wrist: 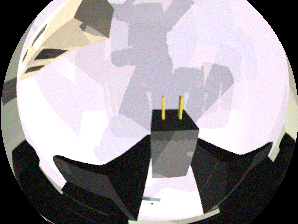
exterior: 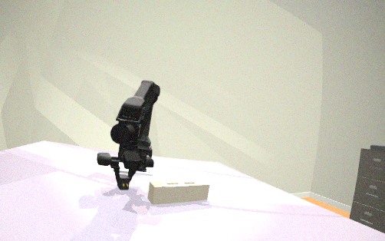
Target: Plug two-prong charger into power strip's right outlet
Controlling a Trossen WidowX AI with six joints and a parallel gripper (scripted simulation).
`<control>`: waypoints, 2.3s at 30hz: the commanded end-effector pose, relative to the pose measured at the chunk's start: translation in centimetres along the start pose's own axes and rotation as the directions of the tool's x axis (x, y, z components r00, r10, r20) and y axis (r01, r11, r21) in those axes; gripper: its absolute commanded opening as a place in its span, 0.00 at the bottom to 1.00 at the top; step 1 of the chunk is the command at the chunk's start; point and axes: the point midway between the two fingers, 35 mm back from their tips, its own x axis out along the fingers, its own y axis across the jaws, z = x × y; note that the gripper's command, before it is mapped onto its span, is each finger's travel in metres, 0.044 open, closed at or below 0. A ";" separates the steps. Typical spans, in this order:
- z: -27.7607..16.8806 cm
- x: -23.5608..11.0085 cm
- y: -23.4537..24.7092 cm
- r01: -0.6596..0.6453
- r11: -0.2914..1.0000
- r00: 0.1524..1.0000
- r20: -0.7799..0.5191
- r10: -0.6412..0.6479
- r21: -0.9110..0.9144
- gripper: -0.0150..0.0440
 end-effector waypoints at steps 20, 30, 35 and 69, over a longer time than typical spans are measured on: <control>-0.5 -5.3 0.0 0.001 1.000 1.000 -0.006 -0.001 -0.004 0.25; -0.1 -5.0 1.2 0.000 1.000 1.000 -0.004 0.000 0.001 0.25; 0.1 -4.7 2.2 -0.001 1.000 1.000 -0.002 0.001 0.004 0.25; 0.7 -2.5 8.6 -0.009 1.000 1.000 0.002 0.009 0.026 0.25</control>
